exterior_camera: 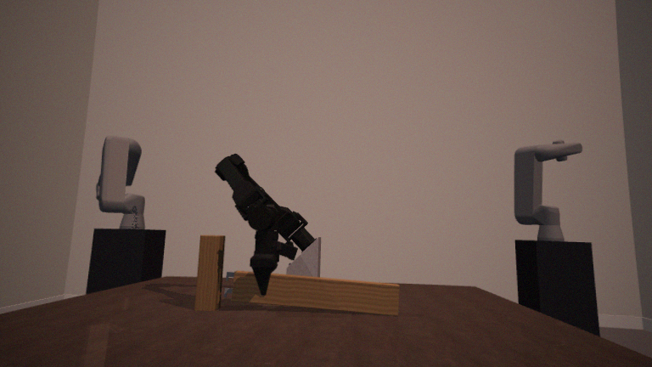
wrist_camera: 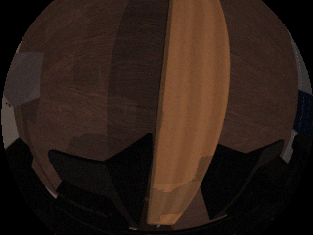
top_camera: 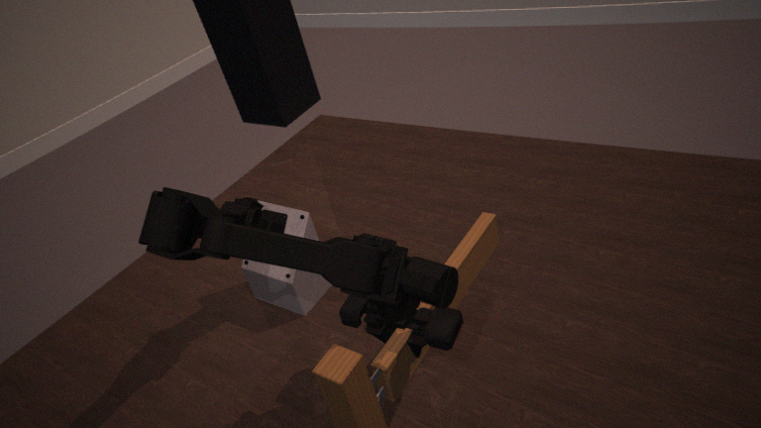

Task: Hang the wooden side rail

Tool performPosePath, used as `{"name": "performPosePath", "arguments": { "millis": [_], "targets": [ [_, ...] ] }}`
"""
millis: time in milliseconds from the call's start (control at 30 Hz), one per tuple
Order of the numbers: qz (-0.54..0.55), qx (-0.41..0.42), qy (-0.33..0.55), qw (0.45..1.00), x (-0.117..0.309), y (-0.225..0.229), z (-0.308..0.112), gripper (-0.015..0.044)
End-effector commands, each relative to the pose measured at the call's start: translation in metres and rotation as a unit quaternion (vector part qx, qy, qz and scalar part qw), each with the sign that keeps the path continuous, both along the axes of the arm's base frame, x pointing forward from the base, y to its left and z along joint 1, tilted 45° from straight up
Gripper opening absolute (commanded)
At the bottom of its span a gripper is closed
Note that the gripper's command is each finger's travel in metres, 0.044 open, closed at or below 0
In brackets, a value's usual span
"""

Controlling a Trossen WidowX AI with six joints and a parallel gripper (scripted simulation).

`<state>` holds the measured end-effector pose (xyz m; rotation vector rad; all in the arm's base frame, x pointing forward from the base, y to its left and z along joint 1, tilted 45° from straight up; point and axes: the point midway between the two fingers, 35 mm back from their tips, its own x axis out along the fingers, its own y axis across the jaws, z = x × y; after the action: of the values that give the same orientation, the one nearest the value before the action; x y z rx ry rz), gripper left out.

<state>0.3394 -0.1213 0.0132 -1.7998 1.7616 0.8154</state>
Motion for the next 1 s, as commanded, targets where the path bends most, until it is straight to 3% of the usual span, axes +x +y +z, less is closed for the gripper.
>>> {"name": "performPosePath", "arguments": {
  "millis": [0, 967],
  "targets": [
    [0.006, -0.001, -0.001, 1.000, 0.0025, 0.0015, 0.0034, 0.0000],
    [0.006, -0.001, -0.001, 1.000, 0.0014, -0.0008, 0.0055, 0.0000]
  ]
}}
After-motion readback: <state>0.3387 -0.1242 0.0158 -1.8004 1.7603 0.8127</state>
